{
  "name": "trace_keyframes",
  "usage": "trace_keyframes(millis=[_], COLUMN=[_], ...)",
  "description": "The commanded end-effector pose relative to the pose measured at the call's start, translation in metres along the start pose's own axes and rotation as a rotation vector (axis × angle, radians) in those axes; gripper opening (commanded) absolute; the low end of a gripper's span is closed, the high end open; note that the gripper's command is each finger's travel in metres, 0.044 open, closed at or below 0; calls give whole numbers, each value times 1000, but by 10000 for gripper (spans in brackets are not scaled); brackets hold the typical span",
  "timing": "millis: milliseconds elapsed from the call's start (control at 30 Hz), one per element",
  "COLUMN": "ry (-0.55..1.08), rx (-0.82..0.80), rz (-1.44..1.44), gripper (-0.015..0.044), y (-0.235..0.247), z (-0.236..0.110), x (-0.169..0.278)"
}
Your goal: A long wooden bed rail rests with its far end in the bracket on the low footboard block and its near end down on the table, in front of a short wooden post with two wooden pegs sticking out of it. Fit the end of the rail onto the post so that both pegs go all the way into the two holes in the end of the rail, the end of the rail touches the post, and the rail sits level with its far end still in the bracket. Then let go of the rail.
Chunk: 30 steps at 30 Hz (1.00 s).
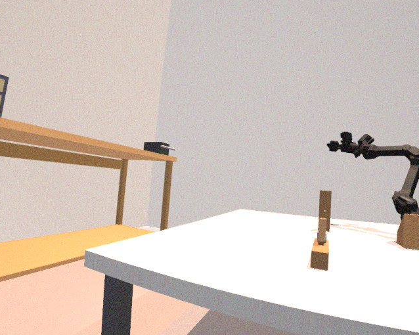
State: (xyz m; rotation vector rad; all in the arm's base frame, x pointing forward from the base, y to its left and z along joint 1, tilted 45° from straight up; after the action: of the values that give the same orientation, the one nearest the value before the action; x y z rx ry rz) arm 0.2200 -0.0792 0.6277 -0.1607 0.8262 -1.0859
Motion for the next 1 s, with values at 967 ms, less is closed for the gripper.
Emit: trace_keyframes(millis=[967], ry=[796], rx=[-1243], rz=[-423], gripper=[440], y=[384], z=[-164], x=[163])
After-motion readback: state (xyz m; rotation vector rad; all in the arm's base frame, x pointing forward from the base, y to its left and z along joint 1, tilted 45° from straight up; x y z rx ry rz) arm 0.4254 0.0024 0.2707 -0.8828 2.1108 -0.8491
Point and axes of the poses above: the point midway between the two fingers, 35 mm back from their tips, its own z axis out along the fingers, its own y axis across the jaws, x = y × z, the point moved 3 cm from there along -z, back along the fingers, and after that the axes turned 1 degree about z, right-handed, at the moved point
